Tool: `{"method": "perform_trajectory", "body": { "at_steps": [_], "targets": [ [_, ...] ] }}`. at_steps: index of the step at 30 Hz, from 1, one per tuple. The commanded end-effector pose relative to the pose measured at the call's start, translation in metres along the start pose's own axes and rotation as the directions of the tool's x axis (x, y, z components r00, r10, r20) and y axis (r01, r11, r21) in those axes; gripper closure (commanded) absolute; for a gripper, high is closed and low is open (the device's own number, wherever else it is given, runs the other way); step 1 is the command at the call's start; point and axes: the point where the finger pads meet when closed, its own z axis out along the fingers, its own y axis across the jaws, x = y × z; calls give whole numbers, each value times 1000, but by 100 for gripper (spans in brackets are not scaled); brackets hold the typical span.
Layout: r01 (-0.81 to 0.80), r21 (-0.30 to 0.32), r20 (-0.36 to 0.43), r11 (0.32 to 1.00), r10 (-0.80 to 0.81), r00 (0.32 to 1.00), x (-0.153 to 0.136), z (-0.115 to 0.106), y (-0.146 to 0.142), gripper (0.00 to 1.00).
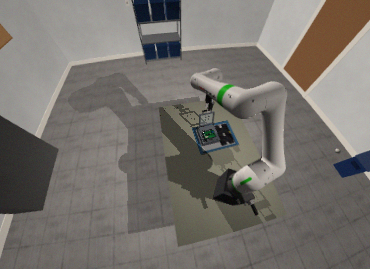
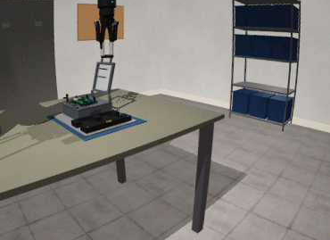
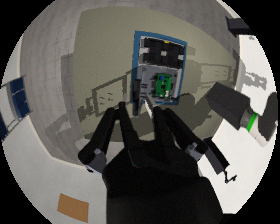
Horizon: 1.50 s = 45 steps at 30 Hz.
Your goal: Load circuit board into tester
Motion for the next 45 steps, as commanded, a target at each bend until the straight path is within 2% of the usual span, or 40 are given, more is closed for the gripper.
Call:
{"method": "perform_trajectory", "body": {
  "at_steps": [1, 14, 45],
  "targets": [
    [0, 1, 0, 1000, 0, 1000, 0, 5, 0, 70],
    [0, 1, 0, 1000, 0, 1000, 0, 15, 0, 70],
    [0, 1, 0, 1000, 0, 1000, 0, 15, 0, 70]
  ]
}}
